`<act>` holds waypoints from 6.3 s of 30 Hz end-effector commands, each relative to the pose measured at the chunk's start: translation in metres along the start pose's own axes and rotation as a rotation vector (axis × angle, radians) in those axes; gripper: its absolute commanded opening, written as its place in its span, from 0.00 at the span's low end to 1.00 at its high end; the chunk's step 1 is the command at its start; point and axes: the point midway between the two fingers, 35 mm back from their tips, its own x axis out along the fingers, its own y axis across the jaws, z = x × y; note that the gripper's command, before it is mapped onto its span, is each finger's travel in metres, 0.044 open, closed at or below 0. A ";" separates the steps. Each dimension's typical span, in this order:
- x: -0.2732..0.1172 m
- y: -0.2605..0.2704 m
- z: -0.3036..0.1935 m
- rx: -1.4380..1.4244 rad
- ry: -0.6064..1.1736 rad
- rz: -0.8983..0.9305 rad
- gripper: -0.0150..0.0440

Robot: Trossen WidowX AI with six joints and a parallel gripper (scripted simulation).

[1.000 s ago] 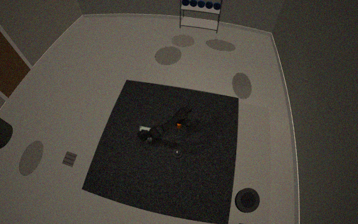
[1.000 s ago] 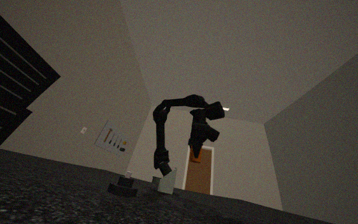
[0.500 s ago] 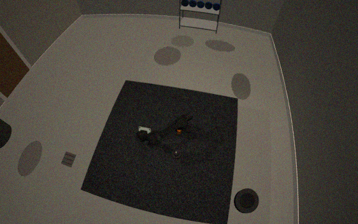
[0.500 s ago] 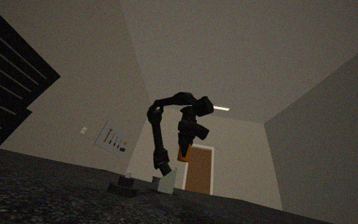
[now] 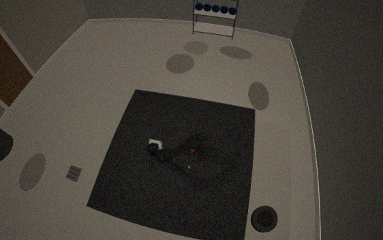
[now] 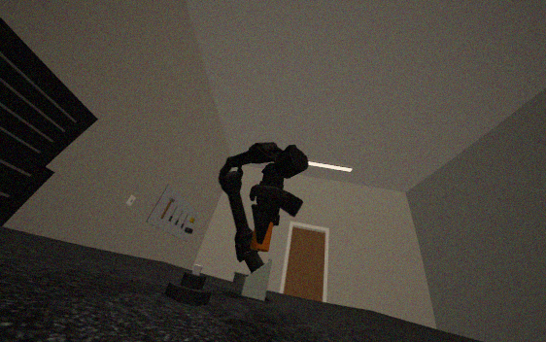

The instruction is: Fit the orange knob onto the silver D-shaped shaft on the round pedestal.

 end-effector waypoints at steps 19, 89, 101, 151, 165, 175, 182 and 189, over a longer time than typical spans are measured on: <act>0.016 -0.005 -0.071 0.002 0.016 -0.009 0.25; 0.027 -0.001 -0.119 1.358 0.029 -0.029 0.25; 0.028 0.000 -0.118 1.618 0.026 -0.034 0.25; 0.050 0.000 -0.120 2.312 0.015 -0.047 0.25; 0.054 0.001 -0.120 2.312 0.015 -0.047 0.25; 0.059 0.001 -0.119 2.315 0.015 -0.047 0.25; 0.065 0.001 -0.119 2.315 0.015 -0.048 0.25; 0.071 0.001 -0.119 2.315 0.015 -0.048 0.25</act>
